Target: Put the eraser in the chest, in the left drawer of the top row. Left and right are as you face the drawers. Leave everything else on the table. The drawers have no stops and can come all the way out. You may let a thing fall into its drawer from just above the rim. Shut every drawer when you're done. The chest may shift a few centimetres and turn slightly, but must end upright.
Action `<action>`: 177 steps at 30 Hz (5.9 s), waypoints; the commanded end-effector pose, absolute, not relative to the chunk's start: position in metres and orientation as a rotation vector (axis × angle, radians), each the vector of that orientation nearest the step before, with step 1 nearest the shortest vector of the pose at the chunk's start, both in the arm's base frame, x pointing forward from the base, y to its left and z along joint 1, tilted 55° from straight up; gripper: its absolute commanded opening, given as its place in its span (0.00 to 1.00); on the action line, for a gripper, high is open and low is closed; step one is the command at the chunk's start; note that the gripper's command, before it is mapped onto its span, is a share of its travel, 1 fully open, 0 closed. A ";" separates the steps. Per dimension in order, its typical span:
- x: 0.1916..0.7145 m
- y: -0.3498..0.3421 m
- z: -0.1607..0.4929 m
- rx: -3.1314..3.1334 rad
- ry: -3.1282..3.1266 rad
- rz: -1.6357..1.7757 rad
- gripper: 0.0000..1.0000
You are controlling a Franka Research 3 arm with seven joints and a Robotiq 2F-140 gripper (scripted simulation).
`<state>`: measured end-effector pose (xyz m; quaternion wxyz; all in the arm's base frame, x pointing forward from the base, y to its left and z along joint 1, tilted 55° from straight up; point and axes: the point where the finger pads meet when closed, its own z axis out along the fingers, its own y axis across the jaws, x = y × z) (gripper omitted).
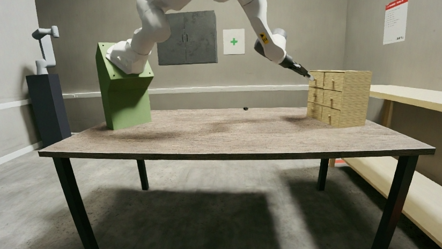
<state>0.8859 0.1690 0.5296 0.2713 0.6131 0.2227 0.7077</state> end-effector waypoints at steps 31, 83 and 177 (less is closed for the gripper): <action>0.887 0.167 0.529 1.653 0.598 1.901 0.10; 0.794 0.147 0.490 1.653 0.598 1.900 0.10; 0.654 0.174 0.496 2.296 0.145 0.790 0.10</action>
